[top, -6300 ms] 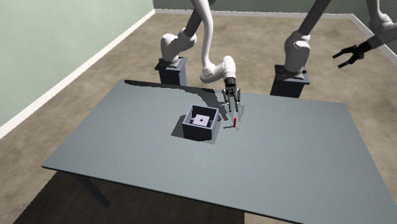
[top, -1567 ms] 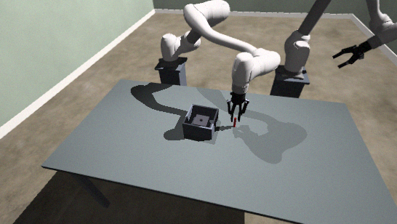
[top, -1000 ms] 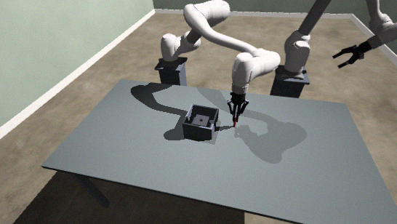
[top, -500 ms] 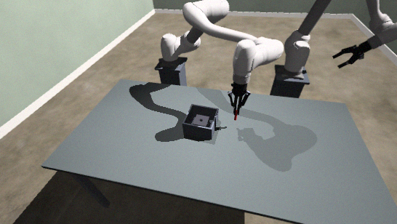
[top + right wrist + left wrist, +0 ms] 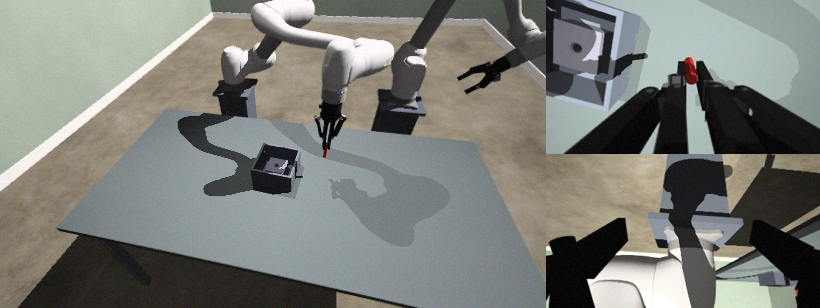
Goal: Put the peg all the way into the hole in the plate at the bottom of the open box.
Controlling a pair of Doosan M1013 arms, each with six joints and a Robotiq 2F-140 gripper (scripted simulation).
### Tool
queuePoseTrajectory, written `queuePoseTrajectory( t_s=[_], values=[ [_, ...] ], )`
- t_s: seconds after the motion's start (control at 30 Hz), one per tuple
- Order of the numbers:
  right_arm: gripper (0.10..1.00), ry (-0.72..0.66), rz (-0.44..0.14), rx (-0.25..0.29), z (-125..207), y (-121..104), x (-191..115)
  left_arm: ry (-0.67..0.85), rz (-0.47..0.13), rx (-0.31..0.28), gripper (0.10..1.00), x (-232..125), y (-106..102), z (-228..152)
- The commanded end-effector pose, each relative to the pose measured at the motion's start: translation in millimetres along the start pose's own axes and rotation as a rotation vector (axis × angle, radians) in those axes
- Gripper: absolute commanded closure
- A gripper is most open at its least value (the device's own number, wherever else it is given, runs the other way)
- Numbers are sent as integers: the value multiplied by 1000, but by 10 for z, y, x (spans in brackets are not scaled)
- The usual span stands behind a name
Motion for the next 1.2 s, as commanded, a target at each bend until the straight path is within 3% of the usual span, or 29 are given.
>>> queuePoseTrajectory(
  t_s=[0.0, 0.27, 0.6, 0.67, 0.87, 1.17],
  values=[
    [999, 0, -2, -1, 0, 24, 0, 0, 1, 0, 98, -1, 5, -1],
    [999, 0, -2, -1, -163, 29, 20, 0, 1, 0, 98, -1, 5, -1],
    [999, 0, -2, -1, -1218, 42, 264, 0, 1, 0, 98, -1, 5, -1],
    [999, 0, -2, -1, -1218, 42, 264, 0, 1, 0, 98, -1, 5, -1],
    [999, 0, -2, -1, -1840, 30, 507, 0, 1, 0, 98, -1, 5, -1],
    [999, 0, -2, -1, -2115, 19, 641, 0, 1, 0, 98, -1, 5, -1]
  ],
)
Point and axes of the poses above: on each arm, the point where the finger pads meet when closed, its own y axis back along the fingers, its own z axis across the jaws, x = y × z, the point moved 8 cm from there along y, back along the fingers, and after that the axes turned 13 degrees about y, right-handed, at the moved point
